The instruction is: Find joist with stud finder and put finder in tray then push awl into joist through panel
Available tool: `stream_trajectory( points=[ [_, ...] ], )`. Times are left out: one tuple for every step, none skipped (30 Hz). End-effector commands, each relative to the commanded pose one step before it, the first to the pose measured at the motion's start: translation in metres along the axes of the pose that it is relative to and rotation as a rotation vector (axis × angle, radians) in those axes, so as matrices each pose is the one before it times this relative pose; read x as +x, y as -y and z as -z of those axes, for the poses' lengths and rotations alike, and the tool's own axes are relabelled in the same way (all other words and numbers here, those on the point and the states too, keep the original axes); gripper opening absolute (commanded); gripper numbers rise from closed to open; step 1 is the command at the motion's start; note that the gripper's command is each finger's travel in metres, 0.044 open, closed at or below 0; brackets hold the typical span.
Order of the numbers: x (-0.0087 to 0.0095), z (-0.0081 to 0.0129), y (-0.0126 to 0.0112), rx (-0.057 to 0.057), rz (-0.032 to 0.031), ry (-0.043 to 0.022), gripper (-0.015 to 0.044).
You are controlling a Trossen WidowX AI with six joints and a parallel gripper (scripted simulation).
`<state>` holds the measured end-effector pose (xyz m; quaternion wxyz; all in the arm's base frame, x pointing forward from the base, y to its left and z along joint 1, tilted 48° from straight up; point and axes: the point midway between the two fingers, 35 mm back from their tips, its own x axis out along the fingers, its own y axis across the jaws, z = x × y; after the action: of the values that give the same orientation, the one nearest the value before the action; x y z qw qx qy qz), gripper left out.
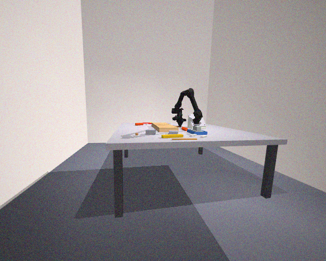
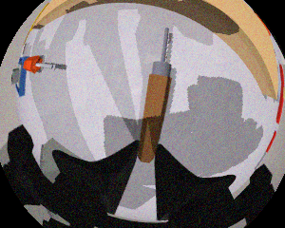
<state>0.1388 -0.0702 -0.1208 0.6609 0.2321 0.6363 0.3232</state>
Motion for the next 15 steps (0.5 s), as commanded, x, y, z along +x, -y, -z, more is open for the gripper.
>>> stream_trajectory(
  points=[
    [0.00054,-0.00026,-0.00035,0.0033,-0.00244,0.00262,0.0006],
    [-0.00095,-0.0001,0.00024,0.0,0.00017,-0.00001,0.0],
    [-0.00192,-0.00019,0.00046,0.0001,0.00033,-0.00002,0.0],
    [-0.00295,-0.00026,0.00068,0.0001,0.00049,-0.00003,0.0],
    [-0.0038,-0.00029,0.00083,0.0001,0.00059,-0.00005,0.0],
    [-0.00469,-0.00029,0.00094,0.0002,0.00067,-0.00007,0.0],
    [-0.00557,-0.00025,0.001,0.0002,0.00072,-0.00009,0.0],
    [-0.00616,-0.00017,0.00096,0.0002,0.0007,-0.00011,0.0],
    [-0.00639,-0.00005,0.00085,0.0002,0.00062,-0.00012,0.0],
    [-0.00649,0.00008,0.0007,0.0002,0.00053,-0.00013,0.0],
    [-0.00655,0.0002,0.00055,0.0002,0.00043,-0.00014,0.0],
    [-0.00662,0.00033,0.00039,0.0002,0.00034,-0.00015,0.0],
    [-0.00667,0.00045,0.00024,0.0001,0.00024,-0.00015,0.0],
    [-0.00672,0.00057,0.00007,0.0001,0.00014,-0.00015,0.0],
    [-0.00677,0.0007,-0.00009,0.0001,0.00004,-0.00015,0.0]
  ],
)
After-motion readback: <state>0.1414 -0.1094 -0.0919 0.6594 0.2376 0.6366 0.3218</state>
